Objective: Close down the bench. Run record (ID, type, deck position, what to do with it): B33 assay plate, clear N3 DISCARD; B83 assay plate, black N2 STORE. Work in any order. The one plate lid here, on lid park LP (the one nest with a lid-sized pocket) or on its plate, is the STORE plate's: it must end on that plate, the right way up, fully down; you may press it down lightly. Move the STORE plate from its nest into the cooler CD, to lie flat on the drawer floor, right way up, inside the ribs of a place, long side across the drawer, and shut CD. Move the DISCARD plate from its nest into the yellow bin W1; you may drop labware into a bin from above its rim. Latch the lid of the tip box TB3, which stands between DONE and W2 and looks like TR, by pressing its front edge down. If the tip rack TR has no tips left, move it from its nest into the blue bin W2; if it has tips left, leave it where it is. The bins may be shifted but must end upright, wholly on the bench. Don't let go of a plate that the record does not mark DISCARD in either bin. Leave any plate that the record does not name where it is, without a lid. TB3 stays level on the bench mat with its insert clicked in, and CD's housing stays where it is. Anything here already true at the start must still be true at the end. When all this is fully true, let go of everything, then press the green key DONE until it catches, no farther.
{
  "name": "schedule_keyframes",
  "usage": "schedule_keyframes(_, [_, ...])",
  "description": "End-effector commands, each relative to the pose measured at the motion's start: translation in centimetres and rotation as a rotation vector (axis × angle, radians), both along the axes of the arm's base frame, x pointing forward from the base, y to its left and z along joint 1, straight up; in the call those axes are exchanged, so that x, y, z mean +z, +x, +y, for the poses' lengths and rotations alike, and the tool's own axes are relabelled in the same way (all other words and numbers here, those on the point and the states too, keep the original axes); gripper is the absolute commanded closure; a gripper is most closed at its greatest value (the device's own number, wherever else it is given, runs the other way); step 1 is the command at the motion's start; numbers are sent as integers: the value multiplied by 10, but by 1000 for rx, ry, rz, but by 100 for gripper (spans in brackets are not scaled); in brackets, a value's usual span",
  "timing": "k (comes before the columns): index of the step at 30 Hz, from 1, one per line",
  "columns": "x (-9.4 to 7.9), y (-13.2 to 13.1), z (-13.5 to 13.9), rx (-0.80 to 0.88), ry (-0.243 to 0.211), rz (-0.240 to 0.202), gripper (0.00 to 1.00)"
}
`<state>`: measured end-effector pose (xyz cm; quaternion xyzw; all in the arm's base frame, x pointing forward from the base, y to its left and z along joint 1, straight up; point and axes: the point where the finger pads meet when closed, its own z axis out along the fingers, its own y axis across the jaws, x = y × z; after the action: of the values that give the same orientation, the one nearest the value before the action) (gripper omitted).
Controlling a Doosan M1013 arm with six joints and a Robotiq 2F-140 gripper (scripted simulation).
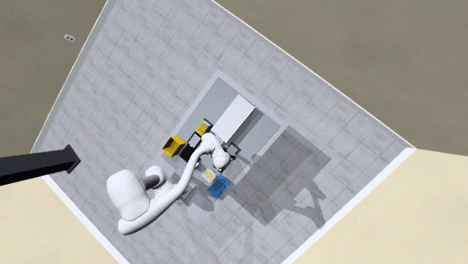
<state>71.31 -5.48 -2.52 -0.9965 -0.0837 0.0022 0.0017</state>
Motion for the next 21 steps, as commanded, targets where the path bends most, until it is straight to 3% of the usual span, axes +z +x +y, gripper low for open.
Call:
schedule_keyframes(1, [0,0,0,0,0,0,34])
schedule_keyframes(21, [20,0,0,0,0,0,34])
